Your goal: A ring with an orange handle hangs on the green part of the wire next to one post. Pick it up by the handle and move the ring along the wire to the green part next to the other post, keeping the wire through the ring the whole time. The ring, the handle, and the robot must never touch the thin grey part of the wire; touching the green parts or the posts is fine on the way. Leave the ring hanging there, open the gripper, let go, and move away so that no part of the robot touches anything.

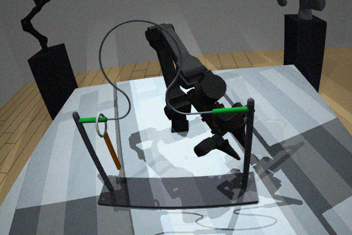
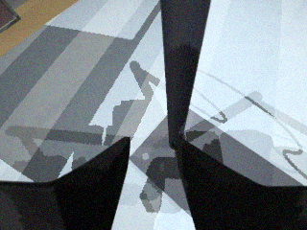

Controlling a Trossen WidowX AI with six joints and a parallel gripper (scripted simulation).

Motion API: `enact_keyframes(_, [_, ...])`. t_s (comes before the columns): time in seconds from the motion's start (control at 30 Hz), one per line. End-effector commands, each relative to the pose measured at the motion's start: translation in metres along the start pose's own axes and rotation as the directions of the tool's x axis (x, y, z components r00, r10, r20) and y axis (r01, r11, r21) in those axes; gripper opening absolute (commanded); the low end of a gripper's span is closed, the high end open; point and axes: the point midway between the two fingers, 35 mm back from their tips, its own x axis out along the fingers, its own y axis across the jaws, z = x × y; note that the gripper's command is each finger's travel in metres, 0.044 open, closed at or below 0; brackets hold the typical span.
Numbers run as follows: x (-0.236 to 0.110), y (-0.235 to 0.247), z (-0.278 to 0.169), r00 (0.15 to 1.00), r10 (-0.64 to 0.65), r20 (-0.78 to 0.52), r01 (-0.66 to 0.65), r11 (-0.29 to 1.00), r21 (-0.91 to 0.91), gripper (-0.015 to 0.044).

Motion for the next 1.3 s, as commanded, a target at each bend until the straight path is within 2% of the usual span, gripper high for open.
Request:
enact_keyframes(0.0, [-0.013,-0.024,-0.006,0.998,-0.039,0.042,0.037,0.998,0.046,0.016])
enact_keyframes(0.33, [-0.052,-0.083,-0.03,0.973,-0.174,0.154,0.143,0.971,0.193,0.016])
enact_keyframes(0.67, [-0.091,-0.126,-0.062,0.911,-0.332,0.245,0.248,0.915,0.32,0.016])
enact_keyframes(1.27, [-0.155,-0.172,-0.135,0.691,-0.647,0.321,0.436,0.728,0.529,0.016])
